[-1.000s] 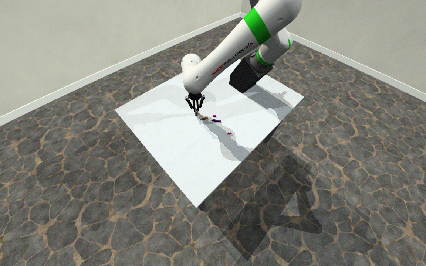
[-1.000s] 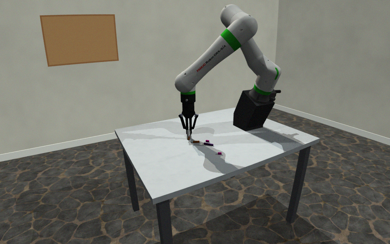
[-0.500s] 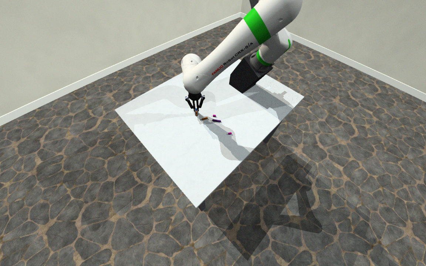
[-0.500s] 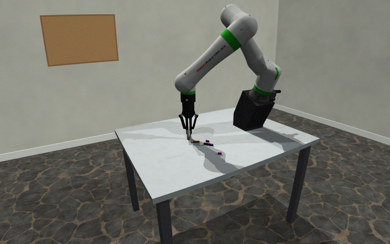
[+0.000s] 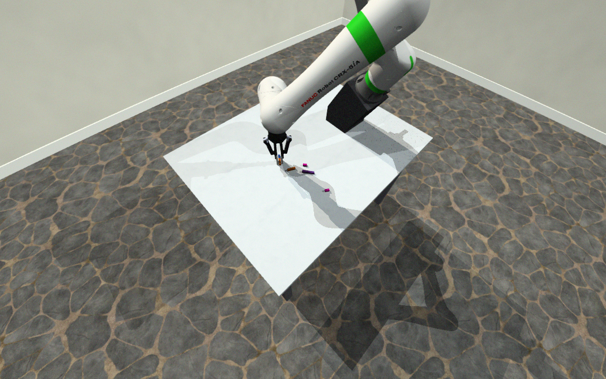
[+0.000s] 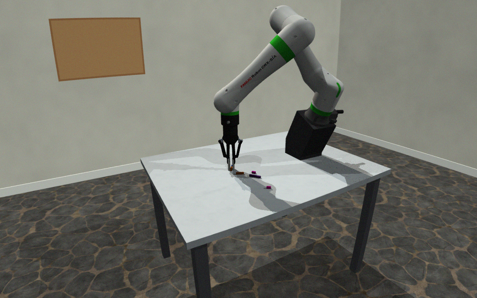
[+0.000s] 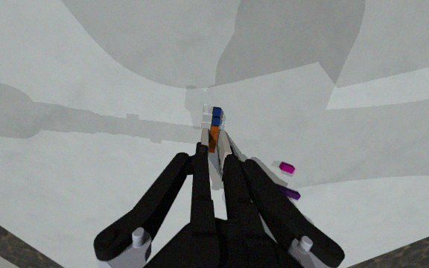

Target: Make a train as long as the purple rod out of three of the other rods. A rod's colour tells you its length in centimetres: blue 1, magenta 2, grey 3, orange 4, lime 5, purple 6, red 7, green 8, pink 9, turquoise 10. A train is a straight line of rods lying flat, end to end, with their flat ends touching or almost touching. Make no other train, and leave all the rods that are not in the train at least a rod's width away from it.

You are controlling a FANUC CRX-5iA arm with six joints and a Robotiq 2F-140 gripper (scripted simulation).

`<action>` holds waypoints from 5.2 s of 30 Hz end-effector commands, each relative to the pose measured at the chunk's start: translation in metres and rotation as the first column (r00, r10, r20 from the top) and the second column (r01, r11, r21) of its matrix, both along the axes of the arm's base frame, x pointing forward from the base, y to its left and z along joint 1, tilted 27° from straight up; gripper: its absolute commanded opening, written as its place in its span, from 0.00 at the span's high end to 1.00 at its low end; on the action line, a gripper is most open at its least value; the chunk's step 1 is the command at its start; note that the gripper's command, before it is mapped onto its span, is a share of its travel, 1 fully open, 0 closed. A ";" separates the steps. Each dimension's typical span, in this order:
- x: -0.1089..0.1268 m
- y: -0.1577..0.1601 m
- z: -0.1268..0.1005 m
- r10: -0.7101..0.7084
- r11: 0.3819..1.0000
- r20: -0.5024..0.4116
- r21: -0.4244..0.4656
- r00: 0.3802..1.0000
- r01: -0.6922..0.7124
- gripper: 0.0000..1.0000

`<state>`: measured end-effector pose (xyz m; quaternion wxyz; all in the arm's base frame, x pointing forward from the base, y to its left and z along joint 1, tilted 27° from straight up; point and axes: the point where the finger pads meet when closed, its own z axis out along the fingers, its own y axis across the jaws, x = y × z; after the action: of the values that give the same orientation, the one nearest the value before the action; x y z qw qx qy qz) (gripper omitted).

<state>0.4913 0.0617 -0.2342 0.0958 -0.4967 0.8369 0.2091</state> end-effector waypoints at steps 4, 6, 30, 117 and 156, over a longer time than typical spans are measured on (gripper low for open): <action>0.000 0.000 0.000 0.000 1.000 0.000 0.000 1.000 0.000 0.85; 0.000 0.000 0.000 0.000 1.000 0.000 0.000 1.000 0.000 0.85; 0.002 -0.019 0.039 0.000 1.000 0.000 0.000 1.000 0.000 0.85; 0.008 -0.074 0.148 0.000 1.000 0.000 0.000 1.000 0.000 0.00; 0.008 -0.074 0.148 0.000 1.000 0.000 0.000 1.000 0.000 0.00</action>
<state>0.4992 -0.0119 -0.0863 0.0957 -0.4967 0.8369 0.2091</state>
